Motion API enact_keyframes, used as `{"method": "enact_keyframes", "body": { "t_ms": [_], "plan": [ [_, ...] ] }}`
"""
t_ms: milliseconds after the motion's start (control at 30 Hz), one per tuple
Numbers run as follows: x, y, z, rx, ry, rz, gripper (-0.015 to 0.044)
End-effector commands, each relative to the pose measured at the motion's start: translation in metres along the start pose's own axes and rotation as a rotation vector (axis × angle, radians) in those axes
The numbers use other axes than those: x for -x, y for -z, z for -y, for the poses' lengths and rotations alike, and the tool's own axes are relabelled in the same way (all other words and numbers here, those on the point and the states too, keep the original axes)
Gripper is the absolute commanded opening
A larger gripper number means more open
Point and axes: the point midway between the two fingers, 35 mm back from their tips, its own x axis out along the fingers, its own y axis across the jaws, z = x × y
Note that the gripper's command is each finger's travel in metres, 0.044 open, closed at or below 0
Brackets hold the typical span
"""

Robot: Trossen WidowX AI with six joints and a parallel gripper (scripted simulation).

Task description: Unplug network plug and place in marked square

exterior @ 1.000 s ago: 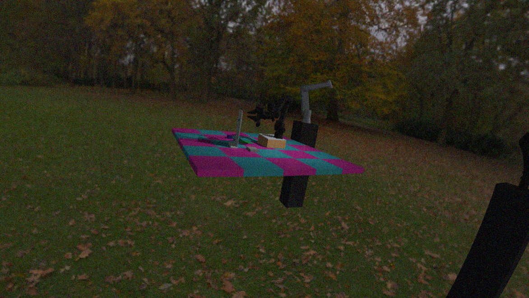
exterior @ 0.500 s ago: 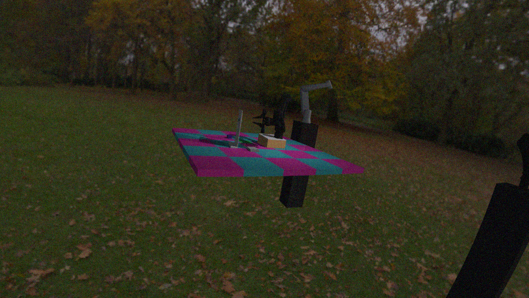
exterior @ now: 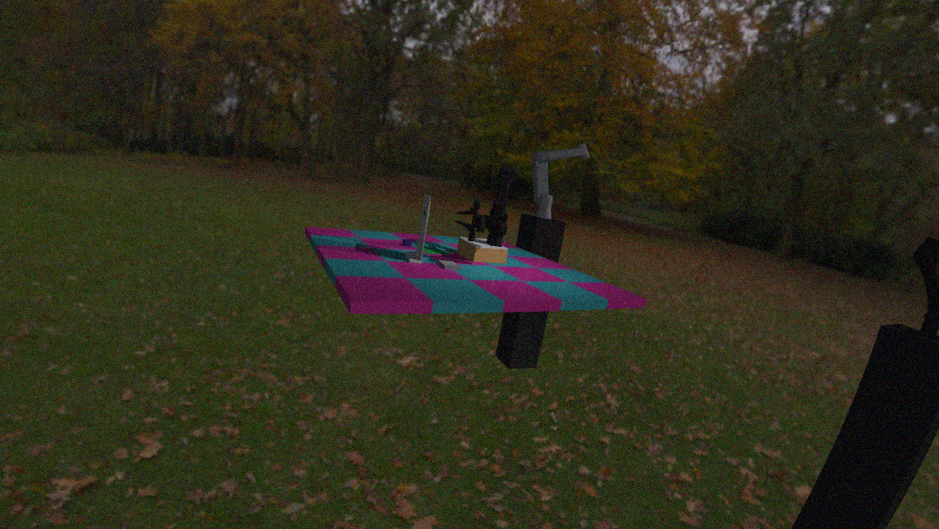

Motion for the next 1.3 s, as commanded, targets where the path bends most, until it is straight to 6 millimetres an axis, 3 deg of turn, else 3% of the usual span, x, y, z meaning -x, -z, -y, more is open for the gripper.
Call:
{"method": "enact_keyframes", "body": {
  "t_ms": [0,367,1267],
  "plan": [
    [-0.007,-0.002,-0.002,0.012,-0.002,-0.008,0.0156],
    [-0.053,-0.013,0.0,0.012,0.006,-0.006,0.0156],
    [-0.089,-0.024,0.001,0.011,0.01,-0.006,0.0156]
  ]
}}
